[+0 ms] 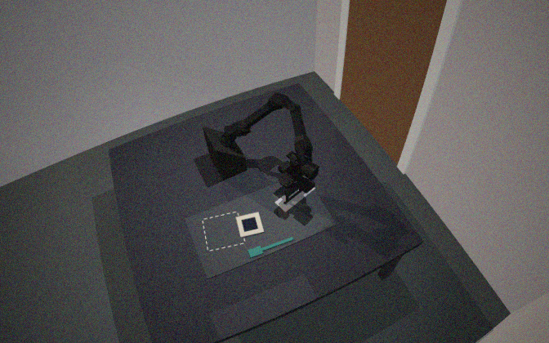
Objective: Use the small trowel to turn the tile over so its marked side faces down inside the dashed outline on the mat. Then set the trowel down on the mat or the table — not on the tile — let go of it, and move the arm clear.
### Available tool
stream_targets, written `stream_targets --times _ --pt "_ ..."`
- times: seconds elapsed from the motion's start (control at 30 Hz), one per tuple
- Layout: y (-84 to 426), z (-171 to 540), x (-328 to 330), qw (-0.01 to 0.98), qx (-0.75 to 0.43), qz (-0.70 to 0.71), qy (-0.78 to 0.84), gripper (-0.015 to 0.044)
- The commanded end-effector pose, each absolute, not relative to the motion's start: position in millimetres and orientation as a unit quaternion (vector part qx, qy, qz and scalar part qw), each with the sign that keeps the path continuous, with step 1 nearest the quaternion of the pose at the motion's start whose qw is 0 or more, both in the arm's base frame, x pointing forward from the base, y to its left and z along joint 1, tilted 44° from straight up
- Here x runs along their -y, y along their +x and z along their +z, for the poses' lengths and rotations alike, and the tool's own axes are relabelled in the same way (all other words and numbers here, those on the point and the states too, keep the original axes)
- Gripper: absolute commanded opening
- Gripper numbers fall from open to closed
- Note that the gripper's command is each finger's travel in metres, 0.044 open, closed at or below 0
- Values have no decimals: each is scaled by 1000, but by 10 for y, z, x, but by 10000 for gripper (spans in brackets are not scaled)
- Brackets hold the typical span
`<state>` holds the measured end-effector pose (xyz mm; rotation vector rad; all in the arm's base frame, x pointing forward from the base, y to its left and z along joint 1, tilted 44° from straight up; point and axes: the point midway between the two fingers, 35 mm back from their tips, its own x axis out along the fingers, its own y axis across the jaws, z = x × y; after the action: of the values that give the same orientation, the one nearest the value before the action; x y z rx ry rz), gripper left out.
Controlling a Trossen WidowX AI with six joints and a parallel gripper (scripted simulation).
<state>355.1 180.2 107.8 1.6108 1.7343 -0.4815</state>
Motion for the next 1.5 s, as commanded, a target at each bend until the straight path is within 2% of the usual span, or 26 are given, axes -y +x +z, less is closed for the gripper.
stream_targets --times 0.0,0.2,0.8,1.47 --pt "3543 1046 -1805 353 -671 -192 623 165" --pt "3543 1046 -1805 353 -671 -192 623 130" --pt "3543 1046 -1805 351 -671 -193 624 130" --pt "3543 1046 -1805 162 -589 -374 698 130"
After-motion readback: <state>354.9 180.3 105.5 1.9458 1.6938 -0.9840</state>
